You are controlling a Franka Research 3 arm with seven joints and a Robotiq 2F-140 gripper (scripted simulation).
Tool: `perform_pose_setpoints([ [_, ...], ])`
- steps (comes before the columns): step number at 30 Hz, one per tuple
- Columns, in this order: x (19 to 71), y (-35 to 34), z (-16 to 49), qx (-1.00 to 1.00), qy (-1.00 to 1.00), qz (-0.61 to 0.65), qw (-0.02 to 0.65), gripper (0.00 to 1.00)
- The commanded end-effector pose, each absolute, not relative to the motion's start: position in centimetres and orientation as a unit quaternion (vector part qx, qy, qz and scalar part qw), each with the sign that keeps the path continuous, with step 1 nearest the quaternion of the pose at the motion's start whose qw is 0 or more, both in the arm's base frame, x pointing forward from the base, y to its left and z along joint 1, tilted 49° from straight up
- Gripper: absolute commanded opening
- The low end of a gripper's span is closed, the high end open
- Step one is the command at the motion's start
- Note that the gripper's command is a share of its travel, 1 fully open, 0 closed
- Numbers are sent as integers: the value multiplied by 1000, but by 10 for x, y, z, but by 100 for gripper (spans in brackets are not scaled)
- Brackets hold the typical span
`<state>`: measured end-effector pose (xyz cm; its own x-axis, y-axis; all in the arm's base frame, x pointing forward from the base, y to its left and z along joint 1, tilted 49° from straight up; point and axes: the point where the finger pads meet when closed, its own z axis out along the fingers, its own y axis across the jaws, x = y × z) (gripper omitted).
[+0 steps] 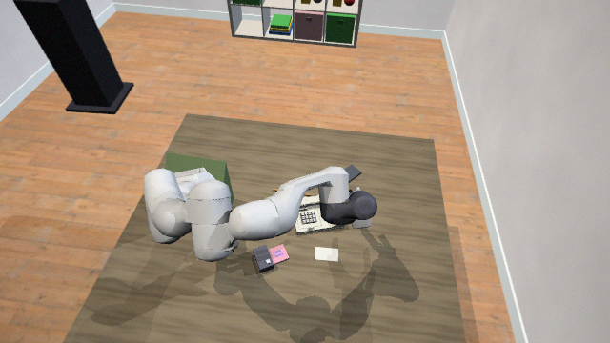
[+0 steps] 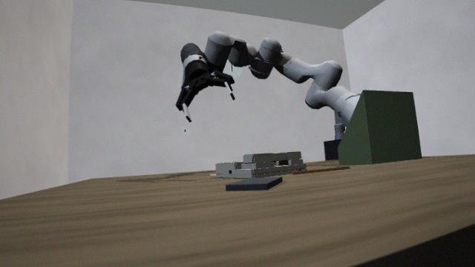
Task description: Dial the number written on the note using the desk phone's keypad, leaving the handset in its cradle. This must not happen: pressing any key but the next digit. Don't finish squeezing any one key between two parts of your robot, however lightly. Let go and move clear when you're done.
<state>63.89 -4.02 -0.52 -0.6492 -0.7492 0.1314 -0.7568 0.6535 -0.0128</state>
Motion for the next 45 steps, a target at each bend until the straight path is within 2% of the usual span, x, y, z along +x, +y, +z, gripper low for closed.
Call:
perform_pose_setpoints([
  [1, 639, -40, -5, 415, -907, 33, 57, 100],
  [17, 639, -40, -5, 415, -907, 33, 57, 100],
  [18, 639, -40, -5, 415, -907, 33, 57, 0],
  [22, 626, -36, 2, 446, -892, 33, 67, 0],
  [29, 559, -24, 38, 593, -796, 31, 119, 0],
  [34, 559, -24, 38, 593, -796, 31, 119, 0],
  [35, 539, -23, 47, 634, -761, 30, 134, 0],
  [37, 539, -23, 47, 634, -761, 30, 134, 0],
  [38, 516, -22, 58, 675, -721, 28, 152, 0],
  [42, 516, -22, 58, 675, -721, 28, 152, 0],
  [43, 491, -23, 68, 716, -676, 26, 170, 0],
  [45, 491, -23, 68, 716, -676, 26, 170, 0],
])
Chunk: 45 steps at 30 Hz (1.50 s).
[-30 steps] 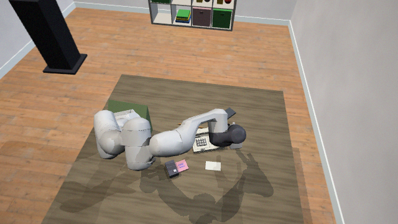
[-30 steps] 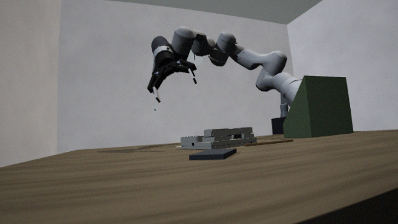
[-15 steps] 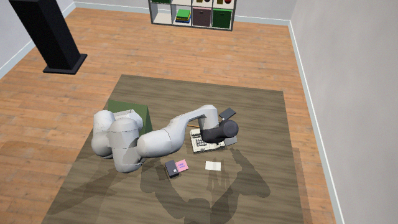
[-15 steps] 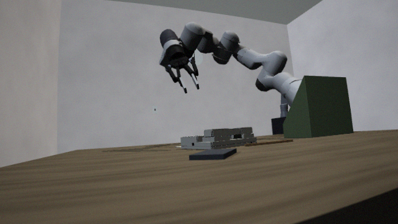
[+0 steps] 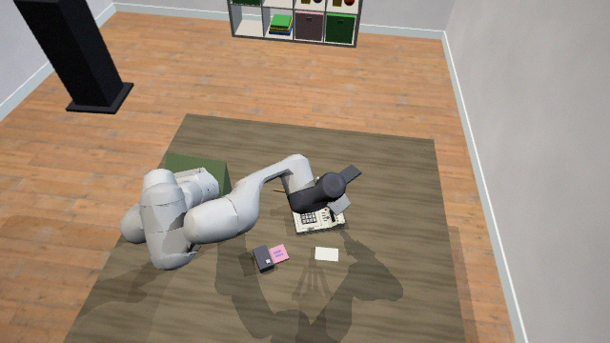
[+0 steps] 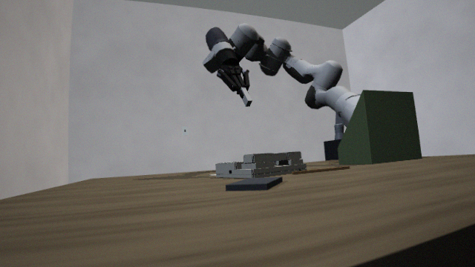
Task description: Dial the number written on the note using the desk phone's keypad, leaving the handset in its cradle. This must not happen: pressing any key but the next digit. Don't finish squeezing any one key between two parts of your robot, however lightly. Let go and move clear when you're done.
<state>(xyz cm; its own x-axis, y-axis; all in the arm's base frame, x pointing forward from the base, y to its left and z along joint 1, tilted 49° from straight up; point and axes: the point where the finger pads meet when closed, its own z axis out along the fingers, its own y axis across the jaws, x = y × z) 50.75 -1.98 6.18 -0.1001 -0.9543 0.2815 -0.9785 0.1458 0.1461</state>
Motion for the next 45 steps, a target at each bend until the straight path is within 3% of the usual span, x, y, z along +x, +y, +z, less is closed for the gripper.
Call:
perform_pose_setpoints([
  [1, 491, -23, 68, 716, -676, 26, 170, 0],
  [3, 466, -25, 78, 755, -627, 23, 190, 0],
  [8, 466, -25, 78, 755, -627, 23, 190, 0],
  [9, 440, -29, 88, 792, -573, 20, 211, 0],
  [13, 440, -29, 88, 792, -573, 20, 211, 0],
  [14, 415, -34, 97, 824, -517, 16, 232, 0],
  [18, 415, -34, 97, 824, -517, 16, 232, 0],
  [19, 390, -42, 106, 850, -461, 12, 254, 0],
  [24, 390, -42, 106, 851, -459, 12, 254, 0],
  [25, 366, -50, 113, 873, -402, 7, 275, 0],
  [45, 292, -88, 135, 914, -201, -18, 352, 0],
])
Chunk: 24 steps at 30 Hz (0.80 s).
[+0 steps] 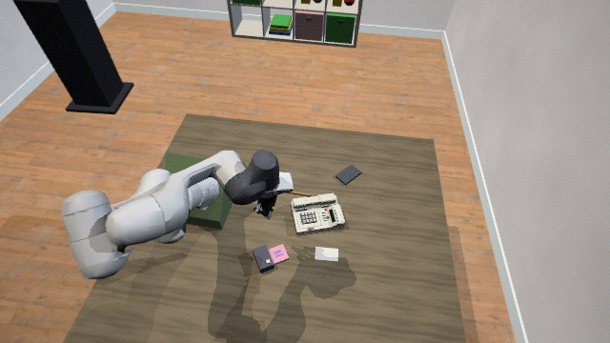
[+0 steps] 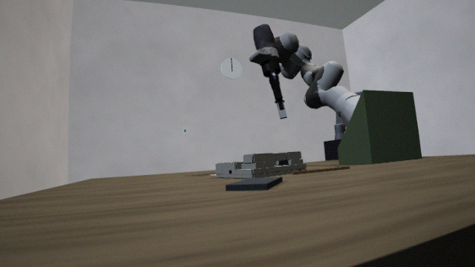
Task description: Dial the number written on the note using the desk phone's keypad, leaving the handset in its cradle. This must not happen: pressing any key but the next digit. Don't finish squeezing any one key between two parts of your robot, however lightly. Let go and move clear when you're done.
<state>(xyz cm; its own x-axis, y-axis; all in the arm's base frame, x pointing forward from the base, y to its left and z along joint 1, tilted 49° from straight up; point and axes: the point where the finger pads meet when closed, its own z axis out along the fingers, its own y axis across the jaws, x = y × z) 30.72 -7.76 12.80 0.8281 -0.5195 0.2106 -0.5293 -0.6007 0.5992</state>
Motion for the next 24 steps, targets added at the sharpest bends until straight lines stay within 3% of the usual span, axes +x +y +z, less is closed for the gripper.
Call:
perform_pose_setpoints([
  [1, 292, -88, 135, 914, -201, -18, 352, 0],
  [24, 245, -125, 148, 909, -54, -44, 410, 0],
])
